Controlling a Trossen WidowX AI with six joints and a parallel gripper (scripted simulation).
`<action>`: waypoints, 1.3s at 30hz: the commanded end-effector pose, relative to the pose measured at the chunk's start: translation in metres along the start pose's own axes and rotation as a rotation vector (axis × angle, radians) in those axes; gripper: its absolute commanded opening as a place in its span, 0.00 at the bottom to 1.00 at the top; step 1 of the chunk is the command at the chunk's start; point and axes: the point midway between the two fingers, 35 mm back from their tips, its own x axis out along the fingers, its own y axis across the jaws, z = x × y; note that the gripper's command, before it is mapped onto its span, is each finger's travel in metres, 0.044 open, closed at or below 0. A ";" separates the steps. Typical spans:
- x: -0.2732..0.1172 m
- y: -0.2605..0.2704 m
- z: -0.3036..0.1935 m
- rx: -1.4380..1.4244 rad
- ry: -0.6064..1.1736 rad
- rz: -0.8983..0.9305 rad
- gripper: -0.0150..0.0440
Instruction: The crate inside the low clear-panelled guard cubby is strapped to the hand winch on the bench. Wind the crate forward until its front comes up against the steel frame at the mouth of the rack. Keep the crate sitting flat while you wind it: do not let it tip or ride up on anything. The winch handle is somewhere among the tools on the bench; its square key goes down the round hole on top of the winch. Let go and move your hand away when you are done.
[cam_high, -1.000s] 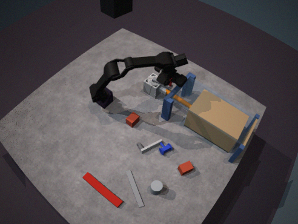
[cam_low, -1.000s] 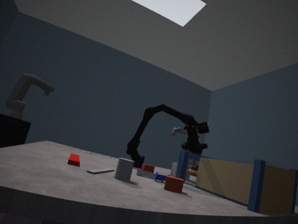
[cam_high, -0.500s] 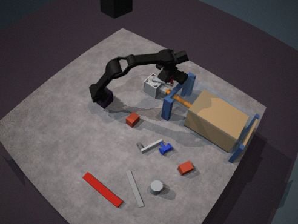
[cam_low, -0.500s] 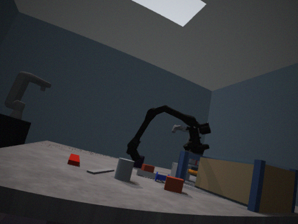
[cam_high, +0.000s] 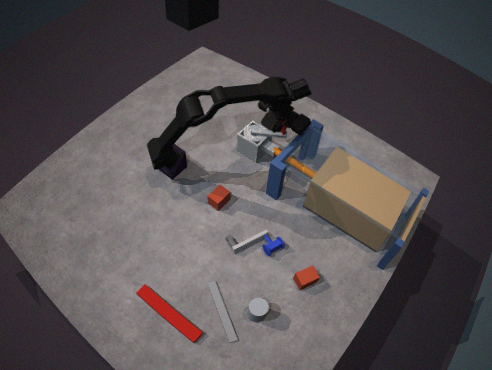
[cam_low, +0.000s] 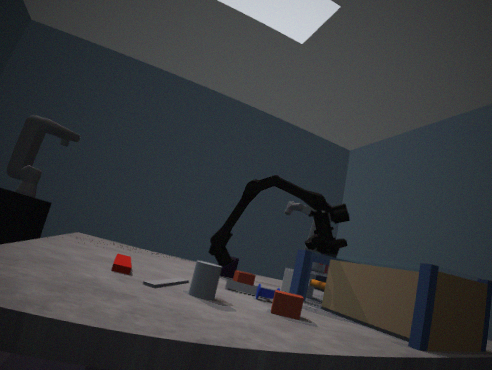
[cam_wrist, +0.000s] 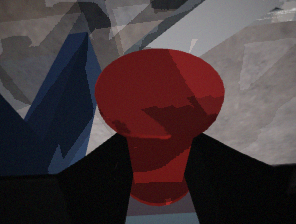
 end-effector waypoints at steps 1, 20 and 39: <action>0.008 -0.022 -0.013 -0.021 0.009 -0.028 0.25; 0.011 -0.035 -0.020 -0.021 0.010 -0.029 0.25; 0.011 -0.039 -0.021 -0.021 0.010 -0.029 0.25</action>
